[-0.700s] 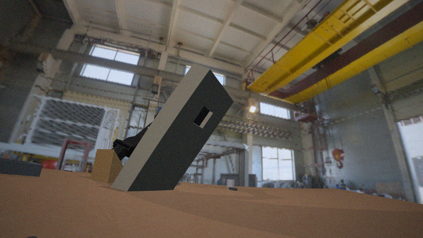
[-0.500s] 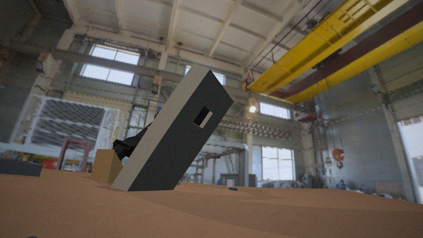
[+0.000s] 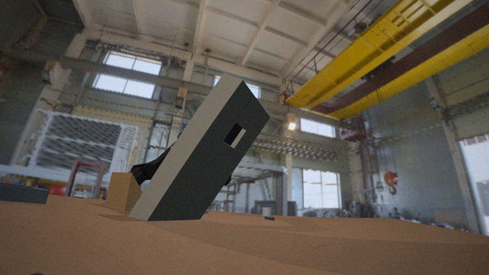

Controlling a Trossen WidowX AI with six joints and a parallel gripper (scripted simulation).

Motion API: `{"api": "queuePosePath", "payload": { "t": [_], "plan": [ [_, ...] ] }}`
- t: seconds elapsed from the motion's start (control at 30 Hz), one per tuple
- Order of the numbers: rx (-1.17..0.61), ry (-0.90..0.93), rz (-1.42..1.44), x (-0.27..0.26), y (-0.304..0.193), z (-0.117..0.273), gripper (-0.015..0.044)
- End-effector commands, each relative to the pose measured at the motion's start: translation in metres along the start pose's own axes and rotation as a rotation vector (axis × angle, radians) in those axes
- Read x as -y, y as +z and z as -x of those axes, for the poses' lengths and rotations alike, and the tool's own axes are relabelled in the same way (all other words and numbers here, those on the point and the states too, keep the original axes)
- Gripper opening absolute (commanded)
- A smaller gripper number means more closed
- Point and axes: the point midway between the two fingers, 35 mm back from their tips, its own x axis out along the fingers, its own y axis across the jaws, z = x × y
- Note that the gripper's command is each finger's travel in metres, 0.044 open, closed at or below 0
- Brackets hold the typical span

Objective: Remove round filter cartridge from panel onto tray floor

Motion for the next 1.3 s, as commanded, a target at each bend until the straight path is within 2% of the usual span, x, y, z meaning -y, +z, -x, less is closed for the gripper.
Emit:
{"api": "queuePosePath", "payload": {
  "t": [0.0,0.33,0.6,0.7,0.97,1.27],
  "plan": [
    [0.154,-0.081,0.197,0.034,0.057,0.036,0.0091],
    [0.376,-0.286,0.480,0.095,0.134,0.122,0.0091],
    [0.497,-0.479,0.658,0.140,0.167,0.202,0.0091],
    [0.543,-0.585,0.737,0.162,0.175,0.245,0.0091],
    [0.610,-0.846,0.887,0.210,0.169,0.344,0.0091],
    [0.625,-1.157,1.014,0.254,0.128,0.445,0.0091]
  ]
}}
